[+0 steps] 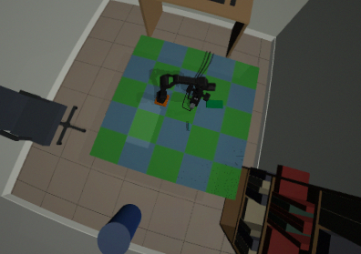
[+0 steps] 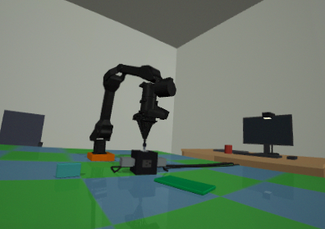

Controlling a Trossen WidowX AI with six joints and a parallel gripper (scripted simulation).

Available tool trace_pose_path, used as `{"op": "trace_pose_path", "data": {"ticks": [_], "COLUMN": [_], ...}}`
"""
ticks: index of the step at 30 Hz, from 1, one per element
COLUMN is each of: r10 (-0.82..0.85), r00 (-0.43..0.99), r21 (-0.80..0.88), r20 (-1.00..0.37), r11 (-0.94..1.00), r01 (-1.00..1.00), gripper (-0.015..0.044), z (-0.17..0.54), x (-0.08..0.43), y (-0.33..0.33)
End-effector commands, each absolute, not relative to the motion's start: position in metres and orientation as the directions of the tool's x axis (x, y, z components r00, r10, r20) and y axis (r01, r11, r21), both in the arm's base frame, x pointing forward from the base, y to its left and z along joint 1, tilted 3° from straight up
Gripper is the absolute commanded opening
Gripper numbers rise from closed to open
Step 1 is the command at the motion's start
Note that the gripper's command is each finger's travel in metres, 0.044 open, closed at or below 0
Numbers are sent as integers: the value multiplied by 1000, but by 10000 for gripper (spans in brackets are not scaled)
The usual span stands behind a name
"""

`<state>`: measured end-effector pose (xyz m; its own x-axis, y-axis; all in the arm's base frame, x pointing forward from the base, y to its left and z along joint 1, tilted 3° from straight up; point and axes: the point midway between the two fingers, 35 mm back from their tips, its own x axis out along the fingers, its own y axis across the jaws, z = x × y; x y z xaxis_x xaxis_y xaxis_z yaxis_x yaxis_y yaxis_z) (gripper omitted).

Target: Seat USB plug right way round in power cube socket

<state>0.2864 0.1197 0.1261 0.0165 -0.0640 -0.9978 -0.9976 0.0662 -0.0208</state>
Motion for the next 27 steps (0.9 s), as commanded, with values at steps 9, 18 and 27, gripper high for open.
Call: {"op": "trace_pose_path", "data": {"ticks": [9,18,27], "r10": [-68,-68,-68], "r00": [20,20,20], "r21": [-24,-24,-24], "r20": [-997,-997,-997], "r11": [61,61,61], "r01": [-998,-998,-998], "gripper": [0,0,0], "z": [124,123,122], "x": [287,287,287], "y": [119,119,119]}}
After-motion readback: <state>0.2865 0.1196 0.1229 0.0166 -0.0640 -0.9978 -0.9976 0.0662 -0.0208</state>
